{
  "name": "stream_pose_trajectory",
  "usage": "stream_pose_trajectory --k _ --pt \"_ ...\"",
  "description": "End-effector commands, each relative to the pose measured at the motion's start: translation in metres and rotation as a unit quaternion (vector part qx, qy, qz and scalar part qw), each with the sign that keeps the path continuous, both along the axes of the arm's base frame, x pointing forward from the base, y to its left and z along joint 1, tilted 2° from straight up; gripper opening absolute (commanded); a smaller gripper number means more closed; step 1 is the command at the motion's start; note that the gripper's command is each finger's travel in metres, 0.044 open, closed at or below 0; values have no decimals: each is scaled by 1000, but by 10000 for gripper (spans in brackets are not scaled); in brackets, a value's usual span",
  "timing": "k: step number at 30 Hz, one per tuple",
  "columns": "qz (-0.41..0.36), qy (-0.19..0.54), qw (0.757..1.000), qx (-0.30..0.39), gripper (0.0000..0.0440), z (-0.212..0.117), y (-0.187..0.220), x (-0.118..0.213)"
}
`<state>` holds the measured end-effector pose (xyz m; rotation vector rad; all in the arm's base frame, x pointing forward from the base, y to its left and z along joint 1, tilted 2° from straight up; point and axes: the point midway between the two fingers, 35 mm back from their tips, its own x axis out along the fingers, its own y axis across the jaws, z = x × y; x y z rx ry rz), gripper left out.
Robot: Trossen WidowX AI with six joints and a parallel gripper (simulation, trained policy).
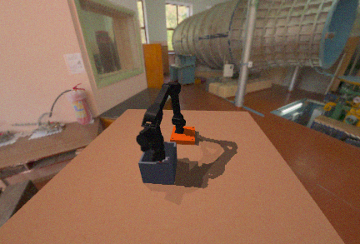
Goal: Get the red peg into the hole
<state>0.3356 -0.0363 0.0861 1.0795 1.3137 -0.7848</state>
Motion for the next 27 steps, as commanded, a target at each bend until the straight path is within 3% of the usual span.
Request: stream_pose_trajectory --k 1,3,10,27 --pt "14 15 1000 -4 13 -15 0 -2" --pt "19 20 1000 -5 27 -17 1 -4" --pt "33 36 999 -6 157 -25 0 -7" --pt "33 16 999 24 155 6 -15 10"
